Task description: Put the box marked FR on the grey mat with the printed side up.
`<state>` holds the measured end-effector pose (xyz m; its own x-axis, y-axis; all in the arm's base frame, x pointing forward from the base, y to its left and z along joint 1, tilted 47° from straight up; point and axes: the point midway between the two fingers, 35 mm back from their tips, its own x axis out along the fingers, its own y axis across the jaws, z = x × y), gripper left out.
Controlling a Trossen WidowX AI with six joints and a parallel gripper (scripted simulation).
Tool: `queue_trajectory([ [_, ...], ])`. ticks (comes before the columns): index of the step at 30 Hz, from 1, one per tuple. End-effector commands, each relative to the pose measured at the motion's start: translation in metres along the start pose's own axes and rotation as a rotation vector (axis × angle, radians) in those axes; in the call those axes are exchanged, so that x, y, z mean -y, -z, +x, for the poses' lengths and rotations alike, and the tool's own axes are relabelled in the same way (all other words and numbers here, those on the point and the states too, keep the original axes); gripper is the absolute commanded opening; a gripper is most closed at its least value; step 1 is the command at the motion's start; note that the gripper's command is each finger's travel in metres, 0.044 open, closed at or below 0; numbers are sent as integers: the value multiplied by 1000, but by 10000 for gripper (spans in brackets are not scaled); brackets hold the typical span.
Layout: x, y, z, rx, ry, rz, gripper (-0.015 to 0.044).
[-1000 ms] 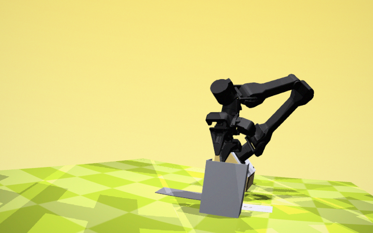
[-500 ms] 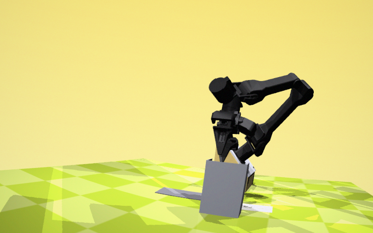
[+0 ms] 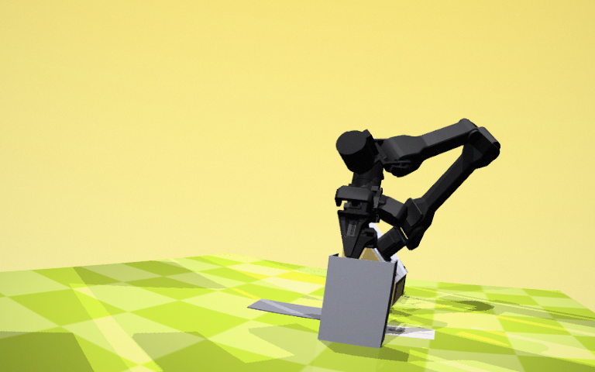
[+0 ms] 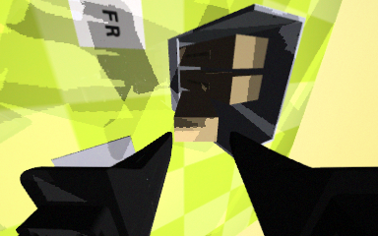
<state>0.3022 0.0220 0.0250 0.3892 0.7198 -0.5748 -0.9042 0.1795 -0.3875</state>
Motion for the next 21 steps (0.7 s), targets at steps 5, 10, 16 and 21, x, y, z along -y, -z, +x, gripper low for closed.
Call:
queue_trajectory([
  [5,-3,0,15,0,-7,11,236],
  [10,-4,0,19,1,-7,11,236],
  [16,-2,-1,17,4,-2,3,223],
  [21,-2,-1,17,4,-2,3,190],
])
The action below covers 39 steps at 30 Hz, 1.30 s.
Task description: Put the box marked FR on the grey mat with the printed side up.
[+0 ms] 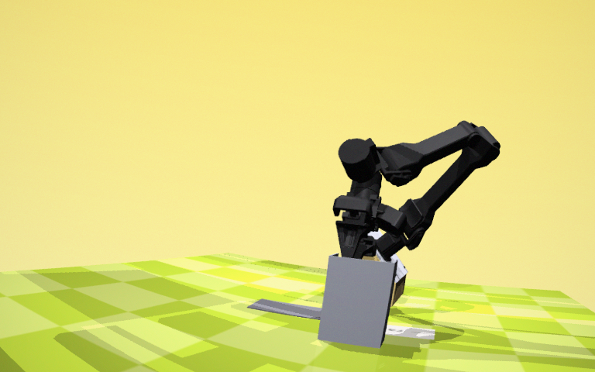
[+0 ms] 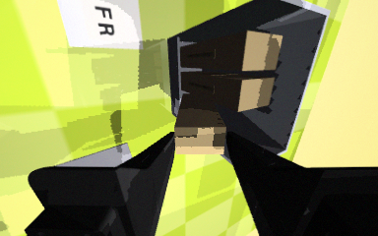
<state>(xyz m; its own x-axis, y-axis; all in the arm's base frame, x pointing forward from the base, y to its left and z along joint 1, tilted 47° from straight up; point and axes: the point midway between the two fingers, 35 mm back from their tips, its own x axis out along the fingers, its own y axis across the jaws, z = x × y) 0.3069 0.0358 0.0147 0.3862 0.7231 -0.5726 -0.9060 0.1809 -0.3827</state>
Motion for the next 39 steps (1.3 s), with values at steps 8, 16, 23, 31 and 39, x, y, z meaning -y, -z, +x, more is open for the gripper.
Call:
queue_trajectory([
  [8,0,0,0,0,1,-2,152],
  [16,0,0,-3,-1,0,-1,152],
  [23,0,1,-14,-4,-3,1,152],
  [31,0,2,-27,-6,-5,3,152],
  [39,-1,1,-40,-6,-5,6,152],
])
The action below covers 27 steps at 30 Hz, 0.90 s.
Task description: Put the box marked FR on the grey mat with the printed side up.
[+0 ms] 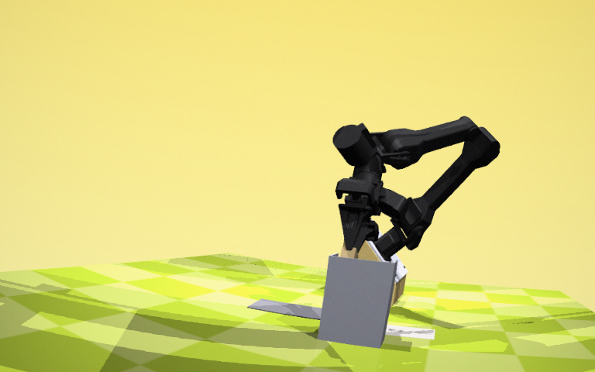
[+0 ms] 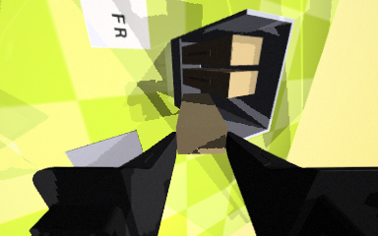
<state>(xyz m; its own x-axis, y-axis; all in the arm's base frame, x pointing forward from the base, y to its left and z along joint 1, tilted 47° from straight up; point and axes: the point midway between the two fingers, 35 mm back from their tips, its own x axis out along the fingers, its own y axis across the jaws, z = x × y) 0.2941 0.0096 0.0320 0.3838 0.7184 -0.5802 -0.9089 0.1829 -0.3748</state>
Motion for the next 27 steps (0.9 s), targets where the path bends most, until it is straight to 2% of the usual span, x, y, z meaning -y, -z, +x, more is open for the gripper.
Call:
queue_trajectory([
  [1,-1,-1,-8,3,-1,-1,152],
  [27,-26,1,-25,-2,-4,0,152],
])
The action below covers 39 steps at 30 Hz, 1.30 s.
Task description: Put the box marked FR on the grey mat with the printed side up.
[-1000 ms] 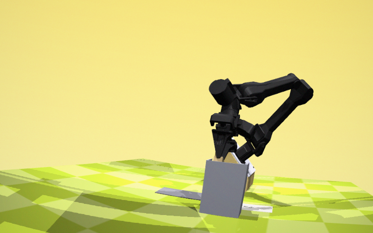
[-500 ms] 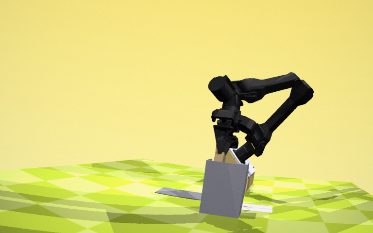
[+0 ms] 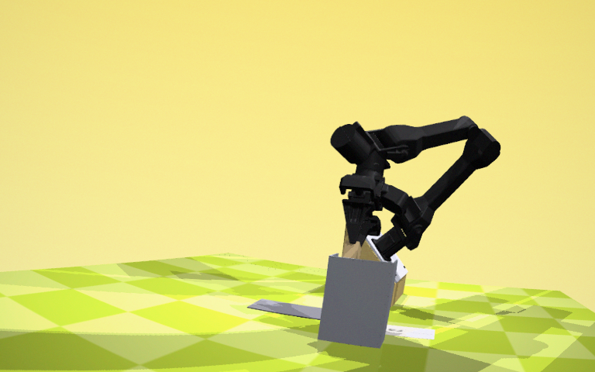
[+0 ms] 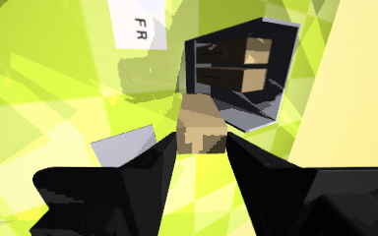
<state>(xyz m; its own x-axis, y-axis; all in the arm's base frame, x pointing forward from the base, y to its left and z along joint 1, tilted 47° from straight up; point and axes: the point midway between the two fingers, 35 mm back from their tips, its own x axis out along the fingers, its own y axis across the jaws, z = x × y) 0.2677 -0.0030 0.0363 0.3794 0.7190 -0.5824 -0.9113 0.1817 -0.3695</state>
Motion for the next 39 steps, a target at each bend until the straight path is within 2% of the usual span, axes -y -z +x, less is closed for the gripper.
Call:
queue_trajectory([
  [1,-7,0,-4,-1,1,-3,152],
  [22,-32,-2,-16,2,2,-2,152],
  [39,-32,-29,-16,3,1,-1,152],
])
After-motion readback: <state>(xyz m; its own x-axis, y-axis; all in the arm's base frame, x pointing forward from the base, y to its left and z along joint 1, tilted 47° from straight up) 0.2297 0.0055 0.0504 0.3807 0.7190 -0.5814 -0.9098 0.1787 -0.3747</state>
